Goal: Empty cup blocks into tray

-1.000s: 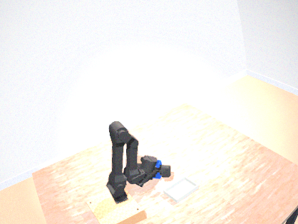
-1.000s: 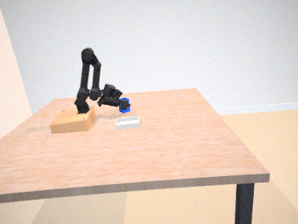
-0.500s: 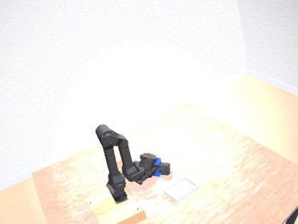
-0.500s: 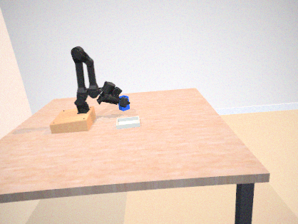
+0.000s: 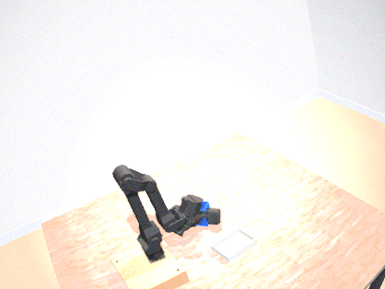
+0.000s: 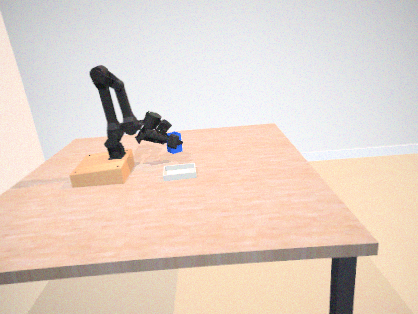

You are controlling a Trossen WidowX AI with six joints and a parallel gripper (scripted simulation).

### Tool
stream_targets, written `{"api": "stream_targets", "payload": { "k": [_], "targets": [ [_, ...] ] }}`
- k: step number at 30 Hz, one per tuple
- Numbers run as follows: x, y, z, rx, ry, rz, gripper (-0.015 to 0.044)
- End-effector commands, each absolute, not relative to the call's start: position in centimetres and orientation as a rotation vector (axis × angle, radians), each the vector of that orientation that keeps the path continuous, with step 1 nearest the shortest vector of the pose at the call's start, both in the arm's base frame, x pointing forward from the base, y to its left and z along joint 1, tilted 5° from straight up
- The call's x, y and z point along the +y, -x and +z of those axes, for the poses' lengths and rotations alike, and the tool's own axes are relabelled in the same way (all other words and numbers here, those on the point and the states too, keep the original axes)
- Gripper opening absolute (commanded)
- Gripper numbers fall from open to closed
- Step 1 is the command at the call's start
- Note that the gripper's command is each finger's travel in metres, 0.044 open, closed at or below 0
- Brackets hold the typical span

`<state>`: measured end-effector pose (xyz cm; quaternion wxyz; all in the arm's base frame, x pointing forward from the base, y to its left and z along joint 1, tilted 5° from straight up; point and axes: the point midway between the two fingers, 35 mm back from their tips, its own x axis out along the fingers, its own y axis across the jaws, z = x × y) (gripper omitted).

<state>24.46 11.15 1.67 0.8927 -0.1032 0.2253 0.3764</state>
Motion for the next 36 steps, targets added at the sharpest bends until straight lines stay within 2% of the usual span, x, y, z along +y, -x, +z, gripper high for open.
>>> {"api": "stream_targets", "payload": {
  "k": [1, 11, 20, 36],
  "targets": [
    [9.6, -26.1, 1.9, 0.475, 0.200, 0.672, 0.0000],
    [2.5, -30.6, 2.6, 0.490, 0.126, 0.238, 0.0000],
    [-4.5, -32.5, 4.0, 0.452, 0.040, -0.146, 0.0000],
    [-5.1, -32.6, 4.0, 0.427, -0.171, -0.220, 0.0000]
  ]
}}
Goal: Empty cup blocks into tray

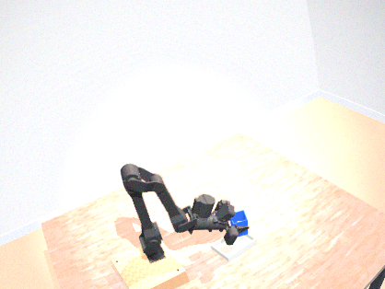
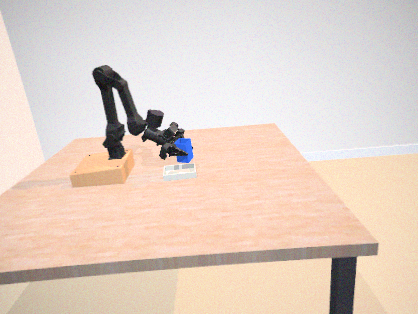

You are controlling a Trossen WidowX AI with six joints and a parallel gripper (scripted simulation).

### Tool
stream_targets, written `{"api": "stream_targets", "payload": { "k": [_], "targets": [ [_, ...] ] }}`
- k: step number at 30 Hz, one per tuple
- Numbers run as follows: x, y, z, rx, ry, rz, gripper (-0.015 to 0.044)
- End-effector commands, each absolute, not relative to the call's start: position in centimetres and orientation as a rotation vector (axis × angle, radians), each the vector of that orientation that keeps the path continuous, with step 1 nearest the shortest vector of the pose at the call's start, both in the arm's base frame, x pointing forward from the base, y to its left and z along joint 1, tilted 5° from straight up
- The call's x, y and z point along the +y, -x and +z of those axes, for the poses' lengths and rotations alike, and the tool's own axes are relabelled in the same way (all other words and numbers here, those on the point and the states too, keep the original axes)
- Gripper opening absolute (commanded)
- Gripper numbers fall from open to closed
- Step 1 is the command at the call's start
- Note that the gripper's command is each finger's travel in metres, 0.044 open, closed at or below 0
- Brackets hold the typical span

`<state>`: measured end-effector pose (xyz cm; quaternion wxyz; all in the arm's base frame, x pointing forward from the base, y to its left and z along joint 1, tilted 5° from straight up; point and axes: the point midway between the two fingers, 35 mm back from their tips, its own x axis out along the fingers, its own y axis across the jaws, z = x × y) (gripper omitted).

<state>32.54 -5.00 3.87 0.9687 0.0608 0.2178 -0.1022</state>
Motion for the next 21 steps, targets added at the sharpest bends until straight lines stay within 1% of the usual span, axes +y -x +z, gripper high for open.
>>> {"api": "stream_targets", "payload": {
  "k": [1, 21],
  "targets": [
    [-5.06, -32.65, 4.01, 0.425, -0.192, -0.225, 0.0000],
    [-5.03, -32.75, 3.86, 0.371, -0.621, -0.316, 0.0000]
  ]
}}
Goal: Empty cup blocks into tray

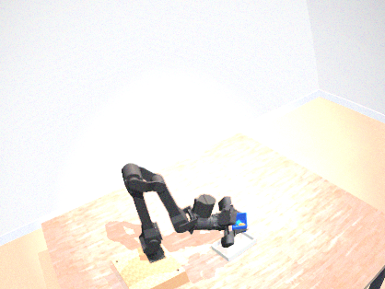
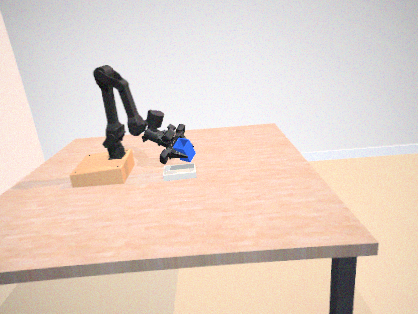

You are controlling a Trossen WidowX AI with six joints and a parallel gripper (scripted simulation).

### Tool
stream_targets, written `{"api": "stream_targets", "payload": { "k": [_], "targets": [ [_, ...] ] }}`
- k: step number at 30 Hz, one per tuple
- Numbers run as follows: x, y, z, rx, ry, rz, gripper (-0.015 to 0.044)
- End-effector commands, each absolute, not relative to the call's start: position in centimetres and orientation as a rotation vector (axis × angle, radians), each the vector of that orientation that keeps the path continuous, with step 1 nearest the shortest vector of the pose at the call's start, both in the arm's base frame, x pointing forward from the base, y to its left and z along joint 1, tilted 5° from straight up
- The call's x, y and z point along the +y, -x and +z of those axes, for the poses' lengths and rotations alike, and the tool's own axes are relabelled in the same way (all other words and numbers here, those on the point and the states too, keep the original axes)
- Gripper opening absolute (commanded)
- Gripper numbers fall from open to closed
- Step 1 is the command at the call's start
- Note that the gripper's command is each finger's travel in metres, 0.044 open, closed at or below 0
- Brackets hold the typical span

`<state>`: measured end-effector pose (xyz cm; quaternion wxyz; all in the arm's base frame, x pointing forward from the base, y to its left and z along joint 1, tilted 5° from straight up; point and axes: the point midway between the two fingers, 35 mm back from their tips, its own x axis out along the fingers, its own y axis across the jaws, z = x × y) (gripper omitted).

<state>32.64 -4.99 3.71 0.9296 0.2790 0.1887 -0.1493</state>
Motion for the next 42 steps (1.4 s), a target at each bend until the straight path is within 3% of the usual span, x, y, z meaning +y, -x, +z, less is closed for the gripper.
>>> {"api": "stream_targets", "payload": {
  "k": [1, 42],
  "targets": [
    [-5.03, -32.75, 3.85, 0.368, -0.642, -0.321, 0.0000],
    [-4.97, -32.95, 3.54, 0.210, -1.518, -0.487, 0.0000]
  ]
}}
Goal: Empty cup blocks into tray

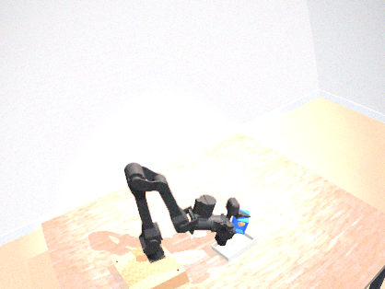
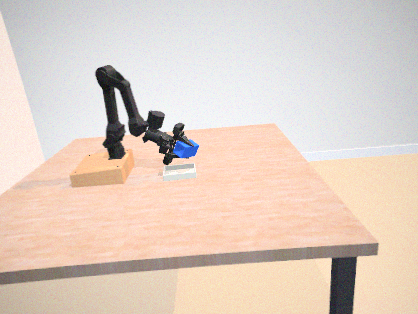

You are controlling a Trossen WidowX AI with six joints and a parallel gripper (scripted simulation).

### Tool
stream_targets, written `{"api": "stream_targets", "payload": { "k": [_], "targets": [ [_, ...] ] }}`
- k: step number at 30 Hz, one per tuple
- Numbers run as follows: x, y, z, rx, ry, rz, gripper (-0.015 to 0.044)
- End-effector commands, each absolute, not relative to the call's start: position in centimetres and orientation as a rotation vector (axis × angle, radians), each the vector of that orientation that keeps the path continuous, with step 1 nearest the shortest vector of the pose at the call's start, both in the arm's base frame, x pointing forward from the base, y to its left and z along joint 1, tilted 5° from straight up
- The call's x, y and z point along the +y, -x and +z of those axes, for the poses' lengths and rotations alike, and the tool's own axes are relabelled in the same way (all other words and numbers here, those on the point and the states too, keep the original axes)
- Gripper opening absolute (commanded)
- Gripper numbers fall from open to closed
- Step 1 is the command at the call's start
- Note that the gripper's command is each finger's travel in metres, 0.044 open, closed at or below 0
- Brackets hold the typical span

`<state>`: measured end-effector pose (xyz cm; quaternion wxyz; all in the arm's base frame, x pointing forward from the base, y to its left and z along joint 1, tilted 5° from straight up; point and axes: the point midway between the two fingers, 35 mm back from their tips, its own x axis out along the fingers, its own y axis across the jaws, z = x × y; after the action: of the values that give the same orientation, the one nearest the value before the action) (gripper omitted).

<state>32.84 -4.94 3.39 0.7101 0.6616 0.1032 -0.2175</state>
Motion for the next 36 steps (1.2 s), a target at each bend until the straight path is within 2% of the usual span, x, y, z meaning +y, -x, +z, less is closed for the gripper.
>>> {"api": "stream_targets", "payload": {
  "k": [1, 36],
  "targets": [
    [-4.97, -32.95, 3.54, 0.205, -1.540, -0.491, 0.0000],
    [-4.93, -33.12, 3.28, 0.008, -2.283, -0.607, 0.0000]
  ]
}}
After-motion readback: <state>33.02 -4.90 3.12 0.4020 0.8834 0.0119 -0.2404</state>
